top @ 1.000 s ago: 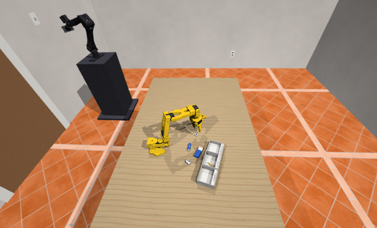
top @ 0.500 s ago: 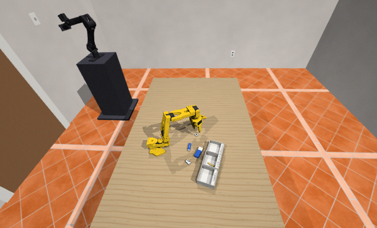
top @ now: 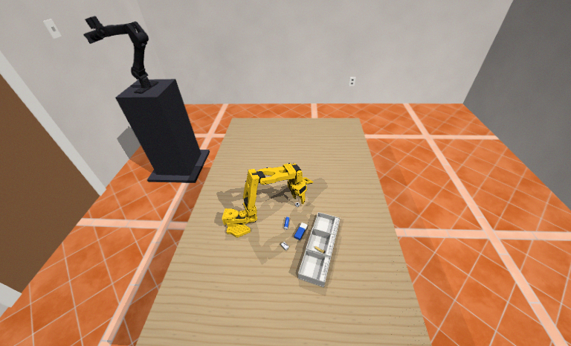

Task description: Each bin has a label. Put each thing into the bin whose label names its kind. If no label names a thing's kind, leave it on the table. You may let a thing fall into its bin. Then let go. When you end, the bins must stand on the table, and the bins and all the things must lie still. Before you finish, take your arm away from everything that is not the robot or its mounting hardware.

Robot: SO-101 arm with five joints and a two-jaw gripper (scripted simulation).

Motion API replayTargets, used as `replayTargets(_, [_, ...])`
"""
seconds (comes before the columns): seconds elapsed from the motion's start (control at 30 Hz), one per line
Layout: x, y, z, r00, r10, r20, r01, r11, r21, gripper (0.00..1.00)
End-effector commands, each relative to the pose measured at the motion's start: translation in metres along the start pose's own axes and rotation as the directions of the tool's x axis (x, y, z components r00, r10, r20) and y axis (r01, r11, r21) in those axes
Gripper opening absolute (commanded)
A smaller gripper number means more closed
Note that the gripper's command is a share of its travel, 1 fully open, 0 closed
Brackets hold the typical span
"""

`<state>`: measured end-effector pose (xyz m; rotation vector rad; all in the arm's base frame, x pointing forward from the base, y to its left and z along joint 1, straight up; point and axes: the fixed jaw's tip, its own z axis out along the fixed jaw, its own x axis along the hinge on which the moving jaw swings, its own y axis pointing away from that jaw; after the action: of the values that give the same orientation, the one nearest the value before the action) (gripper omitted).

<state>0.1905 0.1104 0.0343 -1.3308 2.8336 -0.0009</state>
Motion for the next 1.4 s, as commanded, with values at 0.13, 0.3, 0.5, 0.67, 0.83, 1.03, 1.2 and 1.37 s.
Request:
replayTargets(0.13, [-0.004, 0.0, 0.006, 0.999, 0.004, 0.032, -0.005, 1.0, 0.011, 0.23])
replayTargets(0.3, [-0.004, 0.0, 0.013, 0.999, 0.004, 0.032, -0.005, 1.0, 0.011, 0.23])
replayTargets(0.5, [-0.004, 0.0, 0.016, 0.999, 0.004, 0.032, -0.005, 1.0, 0.011, 0.23])
replayTargets(0.67, [-0.003, 0.0, 0.017, 0.999, 0.004, 0.032, -0.005, 1.0, 0.011, 0.23])
replayTargets(0.83, [-0.001, 0.001, 0.025, 1.0, 0.004, 0.006, -0.004, 1.0, 0.001, 0.23])
replayTargets(1.03, [-0.001, 0.001, 0.025, 1.0, 0.004, 0.006, -0.004, 1.0, 0.001, 0.23])
replayTargets(1.2, [-0.001, 0.001, 0.025, 1.0, 0.004, 0.006, -0.004, 1.0, 0.001, 0.23])
replayTargets(1.37, [-0.001, 0.001, 0.025, 1.0, 0.004, 0.006, -0.004, 1.0, 0.001, 0.23])
